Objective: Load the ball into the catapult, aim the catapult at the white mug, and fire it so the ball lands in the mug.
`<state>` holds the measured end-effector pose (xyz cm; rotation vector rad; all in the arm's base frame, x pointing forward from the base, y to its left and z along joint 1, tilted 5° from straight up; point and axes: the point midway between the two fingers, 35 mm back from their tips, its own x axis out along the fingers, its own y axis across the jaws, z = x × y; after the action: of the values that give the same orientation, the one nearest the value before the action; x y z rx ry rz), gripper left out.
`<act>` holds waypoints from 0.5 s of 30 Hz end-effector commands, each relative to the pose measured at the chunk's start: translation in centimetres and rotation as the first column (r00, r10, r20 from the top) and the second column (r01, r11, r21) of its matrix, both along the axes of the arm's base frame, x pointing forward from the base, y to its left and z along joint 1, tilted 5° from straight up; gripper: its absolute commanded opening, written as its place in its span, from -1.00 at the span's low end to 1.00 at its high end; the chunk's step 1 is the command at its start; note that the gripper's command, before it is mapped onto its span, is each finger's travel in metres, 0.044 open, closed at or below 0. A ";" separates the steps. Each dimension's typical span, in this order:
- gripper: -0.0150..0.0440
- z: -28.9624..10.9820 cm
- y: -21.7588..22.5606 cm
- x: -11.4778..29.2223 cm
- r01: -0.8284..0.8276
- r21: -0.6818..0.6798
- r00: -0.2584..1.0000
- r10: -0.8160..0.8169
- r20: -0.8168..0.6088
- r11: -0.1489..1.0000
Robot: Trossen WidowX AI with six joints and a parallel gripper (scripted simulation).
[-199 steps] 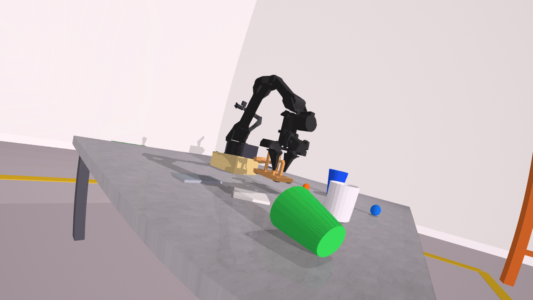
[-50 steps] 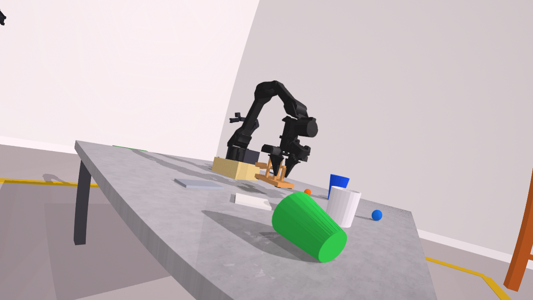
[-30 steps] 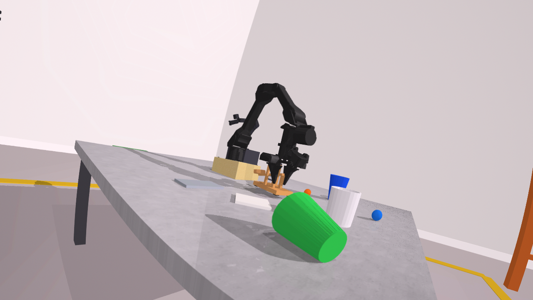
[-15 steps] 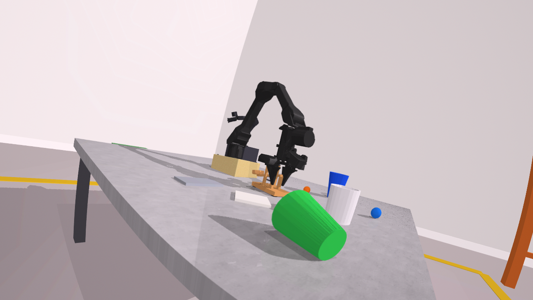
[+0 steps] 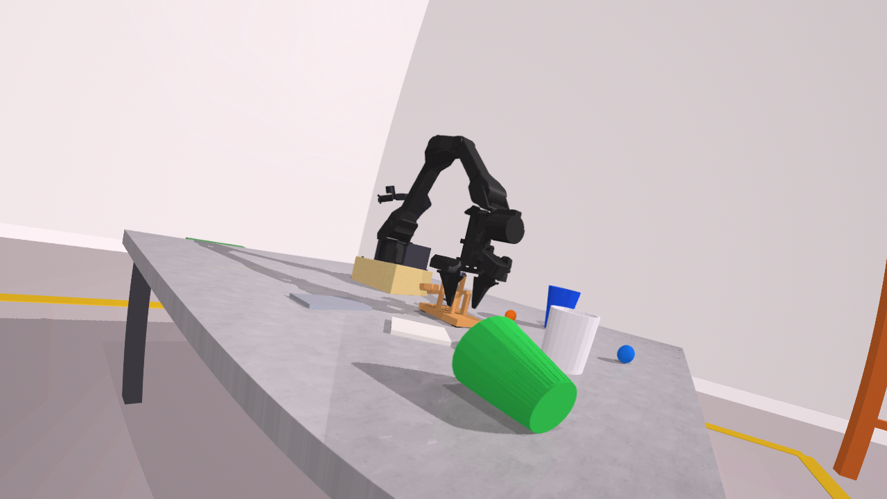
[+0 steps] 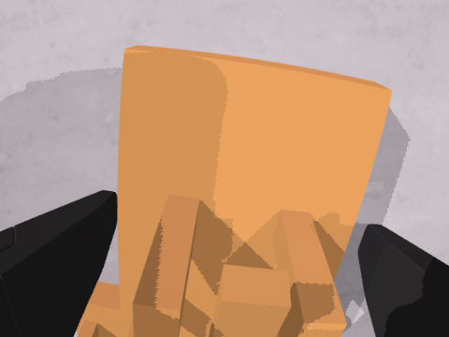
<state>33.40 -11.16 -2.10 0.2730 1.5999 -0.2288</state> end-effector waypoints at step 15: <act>1.00 9.6 -0.5 0.9 0.003 -0.006 1.000 -0.003 0.018 1.000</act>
<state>34.32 -11.67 7.11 0.2704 1.5722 -0.2342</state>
